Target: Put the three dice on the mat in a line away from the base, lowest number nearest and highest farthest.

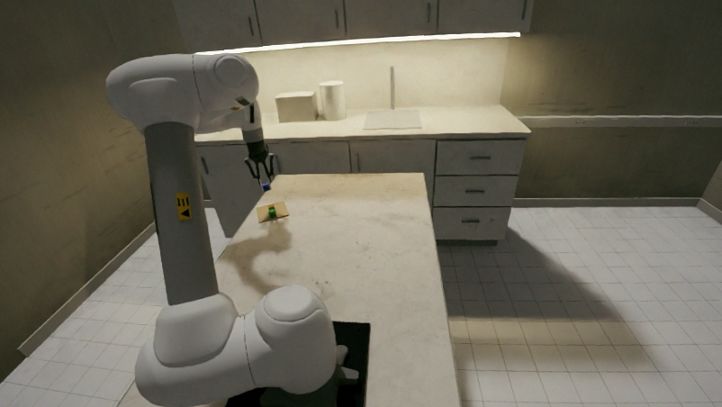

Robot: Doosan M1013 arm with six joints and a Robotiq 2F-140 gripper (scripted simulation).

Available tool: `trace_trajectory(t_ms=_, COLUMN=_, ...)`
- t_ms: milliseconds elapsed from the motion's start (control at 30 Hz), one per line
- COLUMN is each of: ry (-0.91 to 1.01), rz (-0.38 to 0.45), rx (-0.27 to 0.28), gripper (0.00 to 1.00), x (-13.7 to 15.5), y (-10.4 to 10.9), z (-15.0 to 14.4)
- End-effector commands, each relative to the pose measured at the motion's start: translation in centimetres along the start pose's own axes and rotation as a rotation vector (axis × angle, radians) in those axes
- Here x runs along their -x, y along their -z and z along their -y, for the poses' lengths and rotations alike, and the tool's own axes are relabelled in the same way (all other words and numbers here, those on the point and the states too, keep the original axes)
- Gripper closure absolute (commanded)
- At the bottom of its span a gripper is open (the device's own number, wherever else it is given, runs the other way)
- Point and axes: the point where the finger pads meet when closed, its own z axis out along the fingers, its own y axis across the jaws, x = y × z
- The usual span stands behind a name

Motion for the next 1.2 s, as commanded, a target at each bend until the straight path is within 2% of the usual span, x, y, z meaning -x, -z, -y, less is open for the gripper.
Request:
trace_trajectory(t_ms=0, ry=0.000, rz=-0.002, rx=0.000, gripper=0.76, x=0.0, y=-0.5, z=0.0)
trace_trajectory(t_ms=100, ry=0.000, rz=-0.002, rx=0.000, gripper=0.76, x=0.0, y=-1.6, z=0.0)
trace_trajectory(t_ms=167, ry=0.000, rz=-0.002, rx=0.000, gripper=0.76, x=0.0, y=-1.6, z=0.0)
trace_trajectory(t_ms=500, ry=0.000, rz=-0.002, rx=0.000, gripper=0.76, x=-0.1, y=-6.4, z=0.0)
trace_trajectory(t_ms=667, ry=0.000, rz=-0.002, rx=0.000, gripper=0.76, x=-0.1, y=-8.1, z=0.0)
trace_trajectory(t_ms=1167, ry=0.000, rz=-0.002, rx=0.000, gripper=0.76, x=-0.1, y=-8.8, z=0.0)
